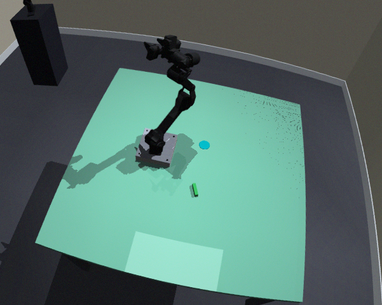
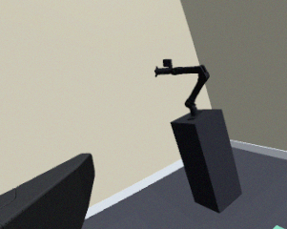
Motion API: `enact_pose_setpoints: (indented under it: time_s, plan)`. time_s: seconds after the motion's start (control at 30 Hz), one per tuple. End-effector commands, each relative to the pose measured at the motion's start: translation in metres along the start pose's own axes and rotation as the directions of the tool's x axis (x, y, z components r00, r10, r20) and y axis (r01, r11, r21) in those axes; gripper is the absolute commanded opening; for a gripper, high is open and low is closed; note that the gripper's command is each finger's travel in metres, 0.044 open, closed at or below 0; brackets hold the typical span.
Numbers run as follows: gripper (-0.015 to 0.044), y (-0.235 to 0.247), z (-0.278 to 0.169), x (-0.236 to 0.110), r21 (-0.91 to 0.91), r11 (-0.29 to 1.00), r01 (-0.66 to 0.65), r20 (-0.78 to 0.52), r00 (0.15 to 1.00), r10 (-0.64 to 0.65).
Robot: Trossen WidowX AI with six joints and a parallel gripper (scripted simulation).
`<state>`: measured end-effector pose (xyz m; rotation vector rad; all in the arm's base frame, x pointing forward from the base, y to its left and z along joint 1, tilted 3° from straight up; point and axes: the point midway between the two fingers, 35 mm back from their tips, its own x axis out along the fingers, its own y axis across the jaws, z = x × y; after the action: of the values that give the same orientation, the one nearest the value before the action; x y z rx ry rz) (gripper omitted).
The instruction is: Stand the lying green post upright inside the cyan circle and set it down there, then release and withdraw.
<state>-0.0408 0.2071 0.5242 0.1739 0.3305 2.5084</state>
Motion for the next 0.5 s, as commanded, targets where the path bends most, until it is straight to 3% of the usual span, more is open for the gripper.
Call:
enact_pose_setpoints:
  time_s: [0.0, 0.17, 0.47]
  plan:
    - [0.0374, 0.0, 0.0, 0.0, 0.005, 1.0, 0.0, 0.004, 1.0, 0.0]
    - [0.0242, 0.026, 0.012, 0.005, 0.05, 0.998, -0.048, 0.079, 0.996, 0.044]
    - [0.0233, 0.121, 0.022, 0.004, -0.059, 0.968, -0.243, 0.167, 0.954, 0.25]
